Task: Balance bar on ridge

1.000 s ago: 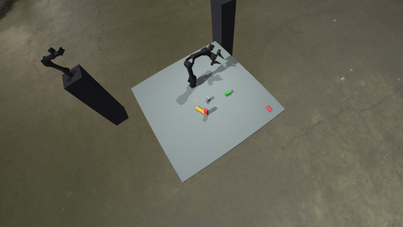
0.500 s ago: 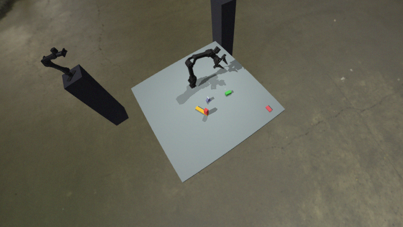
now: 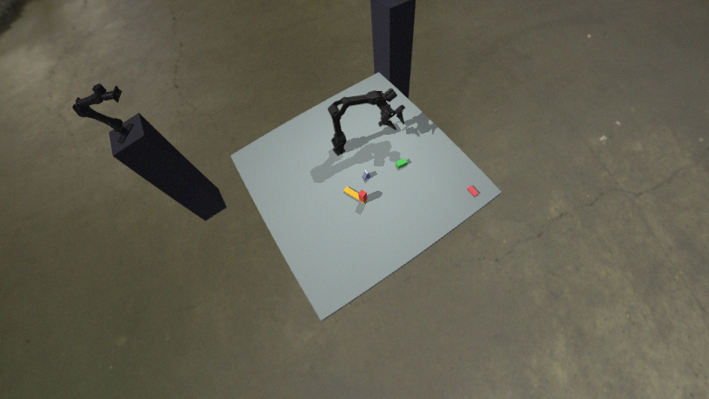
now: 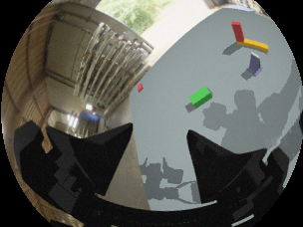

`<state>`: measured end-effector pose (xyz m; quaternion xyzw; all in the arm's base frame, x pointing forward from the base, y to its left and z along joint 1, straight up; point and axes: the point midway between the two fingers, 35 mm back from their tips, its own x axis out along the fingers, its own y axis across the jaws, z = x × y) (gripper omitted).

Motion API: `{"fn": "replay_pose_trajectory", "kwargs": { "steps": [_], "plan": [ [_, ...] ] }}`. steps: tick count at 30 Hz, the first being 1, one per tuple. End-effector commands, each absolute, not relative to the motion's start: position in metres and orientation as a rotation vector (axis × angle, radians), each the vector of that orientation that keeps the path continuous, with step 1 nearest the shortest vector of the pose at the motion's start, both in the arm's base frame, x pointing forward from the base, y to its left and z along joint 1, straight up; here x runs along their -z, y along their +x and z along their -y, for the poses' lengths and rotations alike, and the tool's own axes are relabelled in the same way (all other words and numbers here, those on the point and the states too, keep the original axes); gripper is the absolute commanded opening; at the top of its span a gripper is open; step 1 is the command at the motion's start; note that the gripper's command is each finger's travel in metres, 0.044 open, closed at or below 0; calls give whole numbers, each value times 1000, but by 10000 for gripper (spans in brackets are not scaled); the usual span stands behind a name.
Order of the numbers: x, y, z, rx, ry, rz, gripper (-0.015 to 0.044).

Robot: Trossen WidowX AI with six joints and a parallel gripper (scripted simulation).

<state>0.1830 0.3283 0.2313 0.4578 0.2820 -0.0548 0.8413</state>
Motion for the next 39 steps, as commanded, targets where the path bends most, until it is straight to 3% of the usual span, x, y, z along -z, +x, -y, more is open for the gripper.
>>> {"fn": "replay_pose_trajectory", "kwargs": {
  "steps": [1,39],
  "plan": [
    [-229,199,-321,175,987,-604,315],
    [-212,326,-195,768,1202,-624,315]
  ]
}}
